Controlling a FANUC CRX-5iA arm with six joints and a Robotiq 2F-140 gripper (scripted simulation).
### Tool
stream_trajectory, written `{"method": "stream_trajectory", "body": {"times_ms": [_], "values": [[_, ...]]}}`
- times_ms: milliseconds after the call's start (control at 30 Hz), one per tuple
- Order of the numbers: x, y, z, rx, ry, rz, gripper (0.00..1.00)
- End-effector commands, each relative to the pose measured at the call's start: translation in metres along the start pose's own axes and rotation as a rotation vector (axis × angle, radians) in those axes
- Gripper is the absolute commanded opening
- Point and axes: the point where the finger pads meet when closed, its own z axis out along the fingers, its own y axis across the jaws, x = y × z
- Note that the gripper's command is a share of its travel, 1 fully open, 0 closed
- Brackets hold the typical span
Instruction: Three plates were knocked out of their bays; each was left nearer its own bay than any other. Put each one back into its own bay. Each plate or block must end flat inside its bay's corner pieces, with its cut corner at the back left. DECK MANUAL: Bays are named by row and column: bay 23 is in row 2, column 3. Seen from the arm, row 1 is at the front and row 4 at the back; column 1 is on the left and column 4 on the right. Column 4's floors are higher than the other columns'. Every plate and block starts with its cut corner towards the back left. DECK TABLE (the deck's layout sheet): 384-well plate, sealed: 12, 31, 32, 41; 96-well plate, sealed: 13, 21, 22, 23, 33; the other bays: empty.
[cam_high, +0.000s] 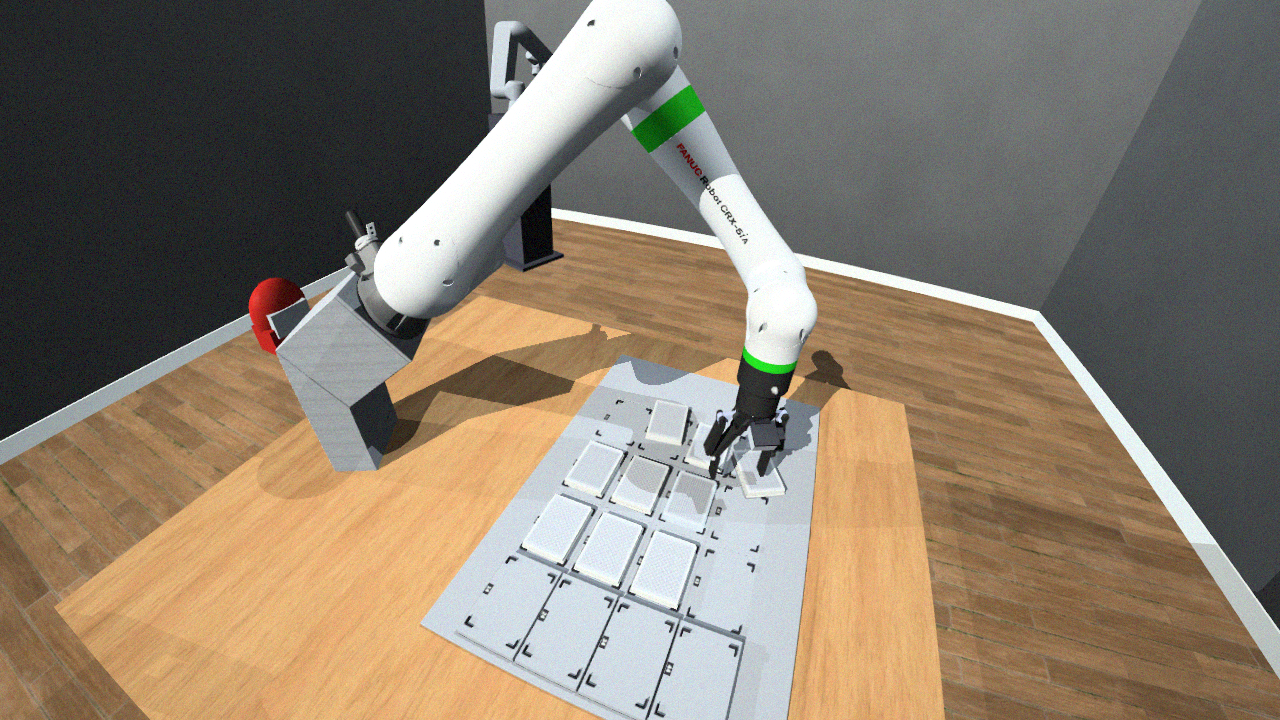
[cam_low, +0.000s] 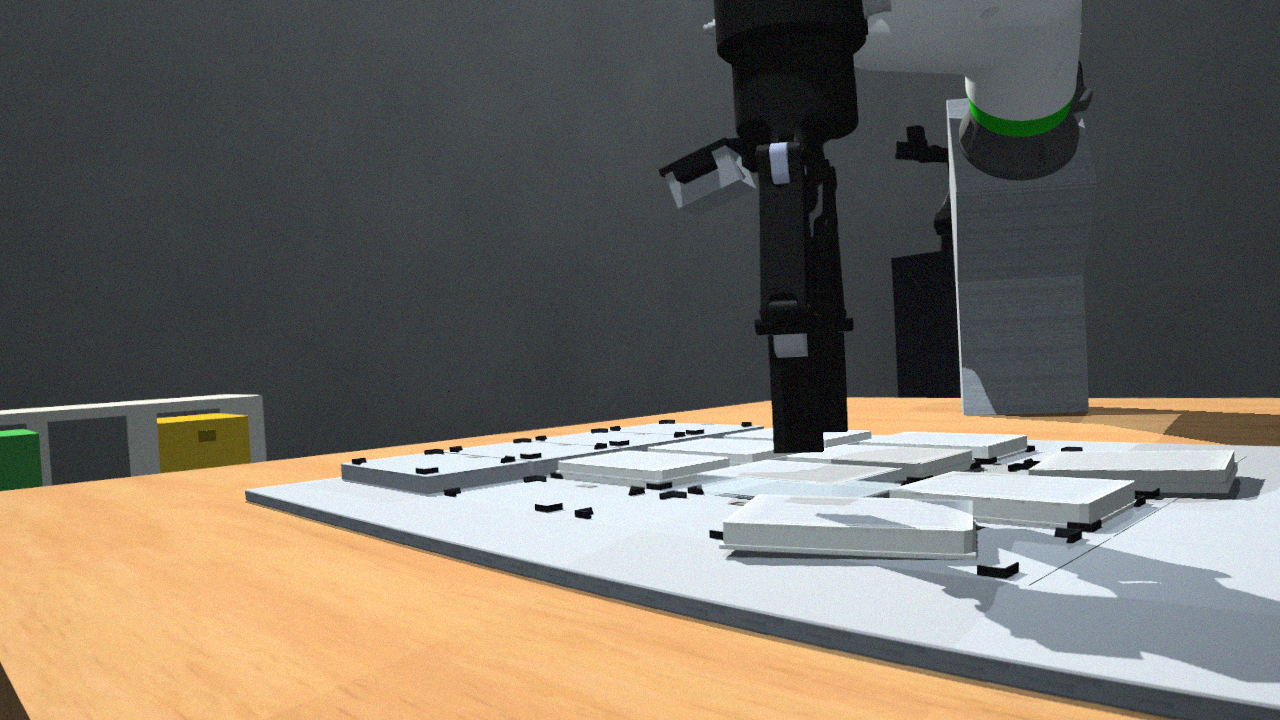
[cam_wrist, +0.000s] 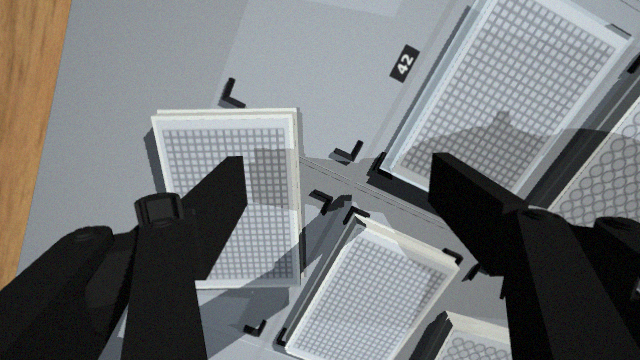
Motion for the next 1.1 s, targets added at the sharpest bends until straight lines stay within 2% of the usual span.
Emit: {"method": "stream_trajectory", "body": {"times_ms": [0,600,1067], "values": [[-0.003,-0.008,-0.001,0.001,0.002,0.000,0.70],[-0.031,-0.066,-0.001,0.002,0.002,0.000,0.70],[-0.031,-0.067,0.006,0.002,0.002,0.000,0.70]]}}
